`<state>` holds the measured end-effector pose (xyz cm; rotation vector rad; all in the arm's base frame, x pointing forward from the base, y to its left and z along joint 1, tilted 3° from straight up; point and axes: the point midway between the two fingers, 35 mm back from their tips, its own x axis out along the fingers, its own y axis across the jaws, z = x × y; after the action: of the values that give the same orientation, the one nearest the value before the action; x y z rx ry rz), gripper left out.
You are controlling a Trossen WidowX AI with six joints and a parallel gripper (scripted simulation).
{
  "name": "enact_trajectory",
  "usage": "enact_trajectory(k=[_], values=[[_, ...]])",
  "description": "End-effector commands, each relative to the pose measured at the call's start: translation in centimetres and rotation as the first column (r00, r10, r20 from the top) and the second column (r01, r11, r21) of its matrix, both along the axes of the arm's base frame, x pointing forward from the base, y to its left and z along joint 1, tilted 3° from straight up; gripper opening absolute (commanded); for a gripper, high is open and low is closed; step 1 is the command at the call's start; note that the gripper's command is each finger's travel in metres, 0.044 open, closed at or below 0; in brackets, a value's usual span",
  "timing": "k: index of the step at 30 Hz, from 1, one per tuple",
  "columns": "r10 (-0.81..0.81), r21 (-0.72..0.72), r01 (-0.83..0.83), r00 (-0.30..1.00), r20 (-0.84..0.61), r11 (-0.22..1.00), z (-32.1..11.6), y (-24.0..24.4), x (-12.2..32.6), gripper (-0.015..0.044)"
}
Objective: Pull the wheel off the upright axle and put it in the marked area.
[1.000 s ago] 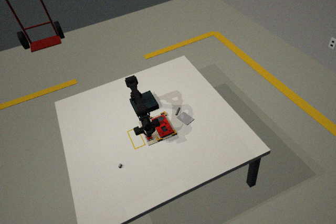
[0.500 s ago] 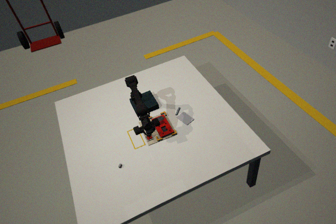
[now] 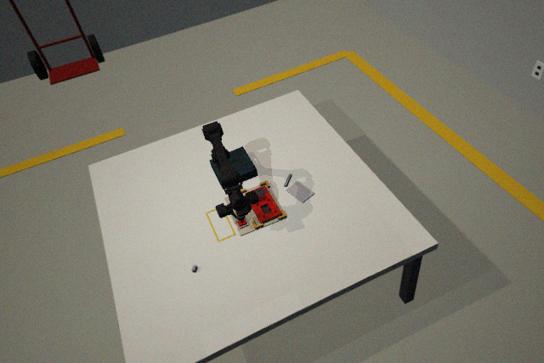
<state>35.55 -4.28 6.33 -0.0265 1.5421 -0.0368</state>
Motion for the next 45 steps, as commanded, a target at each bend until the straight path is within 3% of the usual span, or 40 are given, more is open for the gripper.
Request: enact_trajectory(k=[1, 31, 40, 45], values=[[-0.003, -0.004, 0.003, 1.000, 0.011, 1.000, 0.6, 0.0, 0.1, 0.0000], [-0.003, -0.006, 0.003, 1.000, 0.013, 1.000, 1.6, 0.1, 0.0, 0.0000], [-0.003, -0.005, 0.003, 1.000, 0.012, 1.000, 4.8, 0.4, -0.6, 0.0000], [0.000, 0.000, 0.000, 1.000, -0.001, 1.000, 4.2, 0.1, -0.8, 0.0000]])
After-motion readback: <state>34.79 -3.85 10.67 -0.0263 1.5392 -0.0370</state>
